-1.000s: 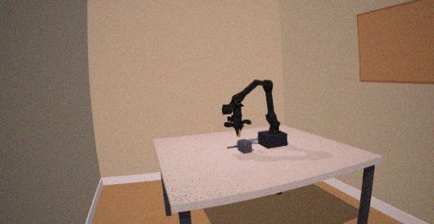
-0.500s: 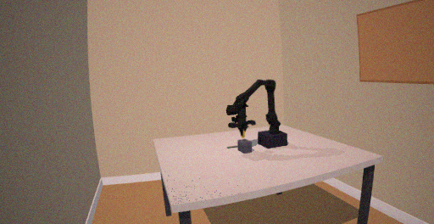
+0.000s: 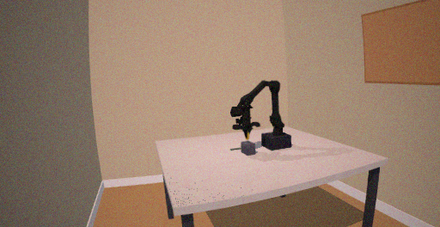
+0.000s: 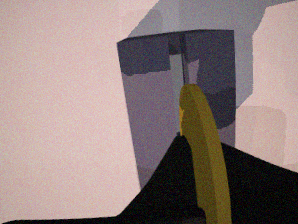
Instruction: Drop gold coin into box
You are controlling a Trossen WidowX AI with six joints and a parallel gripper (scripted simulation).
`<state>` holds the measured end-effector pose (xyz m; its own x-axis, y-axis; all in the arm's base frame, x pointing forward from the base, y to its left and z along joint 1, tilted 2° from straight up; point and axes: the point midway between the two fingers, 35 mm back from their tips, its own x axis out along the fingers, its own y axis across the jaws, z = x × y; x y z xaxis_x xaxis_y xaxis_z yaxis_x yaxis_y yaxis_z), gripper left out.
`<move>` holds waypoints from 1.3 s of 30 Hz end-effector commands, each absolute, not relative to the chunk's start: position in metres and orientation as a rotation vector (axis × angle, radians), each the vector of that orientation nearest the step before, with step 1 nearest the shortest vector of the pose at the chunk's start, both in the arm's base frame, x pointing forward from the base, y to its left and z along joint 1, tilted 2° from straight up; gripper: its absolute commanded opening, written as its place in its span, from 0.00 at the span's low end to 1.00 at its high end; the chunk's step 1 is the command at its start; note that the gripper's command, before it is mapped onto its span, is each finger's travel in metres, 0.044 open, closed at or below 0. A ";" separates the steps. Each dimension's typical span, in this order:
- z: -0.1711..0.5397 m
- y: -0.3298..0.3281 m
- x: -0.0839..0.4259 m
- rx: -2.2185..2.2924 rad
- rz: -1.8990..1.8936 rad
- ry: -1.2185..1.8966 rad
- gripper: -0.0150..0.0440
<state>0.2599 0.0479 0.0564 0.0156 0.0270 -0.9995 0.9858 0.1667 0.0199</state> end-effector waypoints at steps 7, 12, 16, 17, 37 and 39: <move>0.057 0.052 0.257 1.113 -1.061 1.290 0.25; 0.057 0.053 0.256 1.119 -1.066 1.287 0.25; 0.057 0.052 0.255 1.119 -1.066 1.287 0.25; 0.057 0.052 0.255 1.119 -1.066 1.287 0.25; 0.054 0.052 0.256 1.114 -1.060 1.288 0.25; 0.053 0.052 0.255 1.112 -1.059 1.289 0.25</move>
<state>0.2573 0.0520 0.0562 0.0222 0.0286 -0.9993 0.9866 0.1612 0.0265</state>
